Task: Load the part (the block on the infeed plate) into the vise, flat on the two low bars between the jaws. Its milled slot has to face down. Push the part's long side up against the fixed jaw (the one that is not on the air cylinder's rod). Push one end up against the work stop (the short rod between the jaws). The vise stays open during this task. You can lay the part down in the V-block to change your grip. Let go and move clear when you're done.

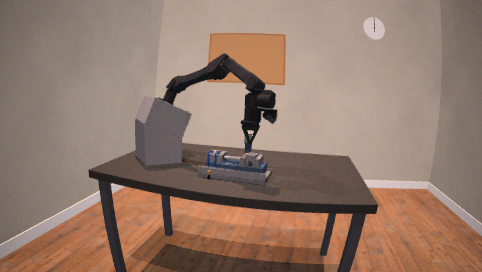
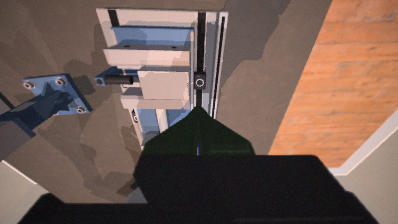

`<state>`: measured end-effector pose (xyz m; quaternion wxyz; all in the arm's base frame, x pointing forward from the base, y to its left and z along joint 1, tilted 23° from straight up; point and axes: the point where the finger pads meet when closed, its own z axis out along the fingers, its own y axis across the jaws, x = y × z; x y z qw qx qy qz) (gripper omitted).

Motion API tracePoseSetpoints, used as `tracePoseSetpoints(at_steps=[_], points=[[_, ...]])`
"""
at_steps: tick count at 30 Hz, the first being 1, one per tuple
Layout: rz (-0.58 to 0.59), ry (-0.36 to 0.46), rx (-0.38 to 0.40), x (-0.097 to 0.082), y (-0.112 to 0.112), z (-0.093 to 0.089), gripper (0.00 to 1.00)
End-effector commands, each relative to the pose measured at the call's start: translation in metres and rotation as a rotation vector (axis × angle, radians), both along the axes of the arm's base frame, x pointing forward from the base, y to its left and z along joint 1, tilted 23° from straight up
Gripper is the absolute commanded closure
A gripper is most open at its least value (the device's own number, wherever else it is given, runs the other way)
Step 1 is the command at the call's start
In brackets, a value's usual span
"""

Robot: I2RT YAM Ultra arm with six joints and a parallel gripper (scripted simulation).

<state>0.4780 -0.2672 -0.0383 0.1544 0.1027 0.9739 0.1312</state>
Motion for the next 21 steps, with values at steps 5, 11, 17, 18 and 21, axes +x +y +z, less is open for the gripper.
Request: tracePoseSetpoints(at_steps=[5, 11, 17, 18, 21], points=[[-0.042, 0.003, 0.022, -0.0028, -0.0084, 0.0059, 1.00], [-0.039, 0.000, 0.019, -0.0024, -0.0087, 0.0076, 1.00], [-0.039, 0.000, 0.019, -0.0024, -0.0087, 0.0076, 1.00], [-0.039, 0.000, 0.019, -0.0024, -0.0087, 0.0076, 1.00], [-0.039, 0.000, 0.019, -0.0024, -0.0087, 0.0076, 1.00]])
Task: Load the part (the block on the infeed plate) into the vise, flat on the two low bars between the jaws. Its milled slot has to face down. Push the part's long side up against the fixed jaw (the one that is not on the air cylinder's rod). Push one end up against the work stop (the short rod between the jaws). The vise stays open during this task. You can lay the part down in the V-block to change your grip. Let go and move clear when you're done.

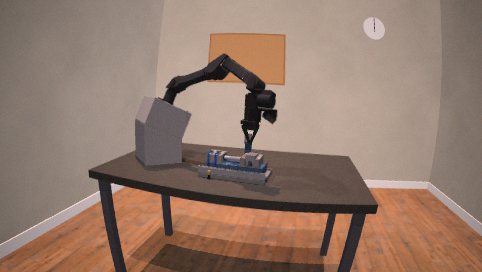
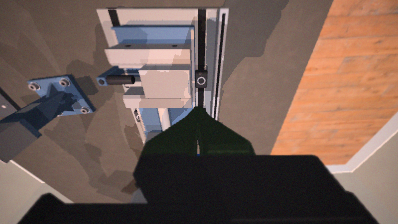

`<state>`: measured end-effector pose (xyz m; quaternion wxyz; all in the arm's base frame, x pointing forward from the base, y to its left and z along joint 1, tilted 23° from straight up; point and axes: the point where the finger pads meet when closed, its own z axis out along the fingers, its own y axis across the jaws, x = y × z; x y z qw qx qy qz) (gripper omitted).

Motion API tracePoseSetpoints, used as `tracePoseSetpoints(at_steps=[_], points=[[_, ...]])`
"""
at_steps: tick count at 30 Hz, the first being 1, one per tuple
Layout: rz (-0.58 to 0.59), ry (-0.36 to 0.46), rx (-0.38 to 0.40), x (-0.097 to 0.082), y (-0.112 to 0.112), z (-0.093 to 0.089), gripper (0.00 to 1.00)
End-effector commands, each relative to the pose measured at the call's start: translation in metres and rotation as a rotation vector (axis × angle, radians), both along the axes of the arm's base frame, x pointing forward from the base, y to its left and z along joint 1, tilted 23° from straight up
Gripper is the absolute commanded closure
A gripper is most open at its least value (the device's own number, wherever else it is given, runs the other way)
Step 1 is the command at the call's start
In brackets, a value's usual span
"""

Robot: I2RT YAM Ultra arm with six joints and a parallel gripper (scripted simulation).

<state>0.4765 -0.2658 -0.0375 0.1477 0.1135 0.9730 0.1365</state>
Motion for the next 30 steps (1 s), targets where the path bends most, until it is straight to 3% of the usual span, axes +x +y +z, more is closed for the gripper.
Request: tracePoseSetpoints(at_steps=[1, 20, 30], points=[[-0.021, -0.014, 0.003, -0.001, -0.010, 0.007, 1.00], [-0.022, -0.012, 0.005, -0.001, -0.010, 0.004, 1.00], [-0.007, -0.032, -0.009, 0.012, -0.003, -0.004, 1.00]])
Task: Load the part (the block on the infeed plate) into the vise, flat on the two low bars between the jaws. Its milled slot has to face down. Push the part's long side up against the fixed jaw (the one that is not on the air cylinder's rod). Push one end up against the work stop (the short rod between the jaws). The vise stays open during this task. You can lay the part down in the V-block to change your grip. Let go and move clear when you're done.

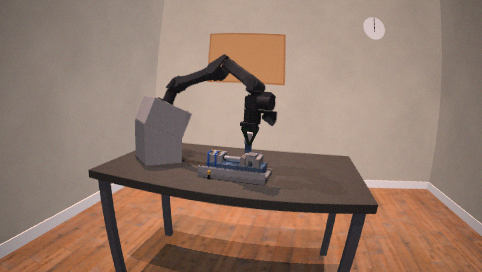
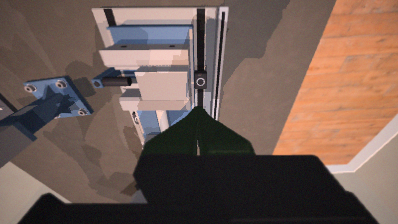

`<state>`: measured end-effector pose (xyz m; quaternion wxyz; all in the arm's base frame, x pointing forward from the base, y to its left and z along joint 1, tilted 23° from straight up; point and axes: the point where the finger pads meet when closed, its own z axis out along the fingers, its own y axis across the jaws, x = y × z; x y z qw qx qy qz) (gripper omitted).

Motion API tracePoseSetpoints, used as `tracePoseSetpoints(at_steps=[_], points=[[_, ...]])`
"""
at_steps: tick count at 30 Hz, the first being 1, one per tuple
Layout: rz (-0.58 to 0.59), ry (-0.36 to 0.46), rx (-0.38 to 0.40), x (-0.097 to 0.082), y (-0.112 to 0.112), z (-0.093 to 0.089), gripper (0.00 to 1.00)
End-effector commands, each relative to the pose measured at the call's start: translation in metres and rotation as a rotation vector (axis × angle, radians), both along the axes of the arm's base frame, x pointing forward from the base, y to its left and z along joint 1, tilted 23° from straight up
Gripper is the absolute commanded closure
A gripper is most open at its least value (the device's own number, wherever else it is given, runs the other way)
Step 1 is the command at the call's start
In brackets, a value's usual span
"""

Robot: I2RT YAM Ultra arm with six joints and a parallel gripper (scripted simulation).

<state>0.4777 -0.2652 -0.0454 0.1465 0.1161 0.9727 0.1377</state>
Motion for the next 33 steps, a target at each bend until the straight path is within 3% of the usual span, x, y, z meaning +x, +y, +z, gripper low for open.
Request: tracePoseSetpoints(at_steps=[1, 6, 11, 33], points=[[-0.004, -0.034, -0.012, 0.011, -0.004, 0.003, 1.00], [-0.019, -0.034, -0.014, 0.008, -0.011, -0.001, 1.00], [-0.003, -0.033, -0.014, 0.015, -0.001, -0.009, 1.00], [-0.009, -0.026, -0.015, 0.021, 0.001, -0.032, 1.00]])
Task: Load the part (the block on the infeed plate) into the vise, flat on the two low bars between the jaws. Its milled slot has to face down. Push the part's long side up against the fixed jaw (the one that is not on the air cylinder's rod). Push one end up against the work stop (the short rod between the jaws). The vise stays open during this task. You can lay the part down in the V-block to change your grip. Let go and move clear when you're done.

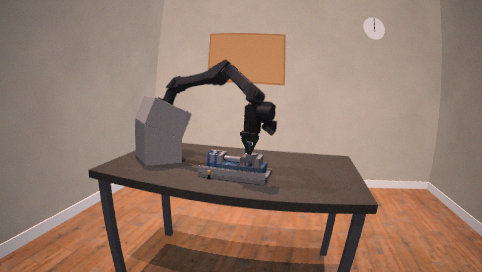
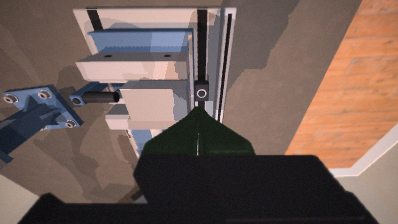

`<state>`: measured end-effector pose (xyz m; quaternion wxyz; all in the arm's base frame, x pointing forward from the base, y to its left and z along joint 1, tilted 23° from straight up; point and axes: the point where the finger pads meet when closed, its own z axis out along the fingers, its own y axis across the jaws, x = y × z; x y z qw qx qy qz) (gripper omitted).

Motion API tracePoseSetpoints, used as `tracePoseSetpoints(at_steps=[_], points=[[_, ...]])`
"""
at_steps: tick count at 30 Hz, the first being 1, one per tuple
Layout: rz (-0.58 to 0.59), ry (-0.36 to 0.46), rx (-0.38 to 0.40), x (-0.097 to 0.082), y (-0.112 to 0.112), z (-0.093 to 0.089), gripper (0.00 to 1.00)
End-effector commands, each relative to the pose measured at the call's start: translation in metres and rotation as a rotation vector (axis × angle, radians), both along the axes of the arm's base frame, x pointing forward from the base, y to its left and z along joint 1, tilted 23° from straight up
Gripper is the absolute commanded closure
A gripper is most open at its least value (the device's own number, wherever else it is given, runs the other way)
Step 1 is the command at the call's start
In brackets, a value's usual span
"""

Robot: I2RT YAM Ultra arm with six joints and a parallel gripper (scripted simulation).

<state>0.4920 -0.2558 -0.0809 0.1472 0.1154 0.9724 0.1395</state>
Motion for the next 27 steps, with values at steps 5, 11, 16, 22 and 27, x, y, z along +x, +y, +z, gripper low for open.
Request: tracePoseSetpoints(at_steps=[5, 11, 16, 22, 27], points=[[-0.010, -0.024, -0.019, 0.007, -0.008, 0.002, 1.00], [-0.010, -0.030, -0.023, 0.009, -0.008, 0.008, 1.00], [-0.010, -0.029, -0.023, 0.008, -0.008, 0.007, 1.00], [-0.010, -0.029, -0.023, 0.008, -0.008, 0.007, 1.00], [-0.010, -0.029, -0.023, 0.008, -0.008, 0.007, 1.00]])
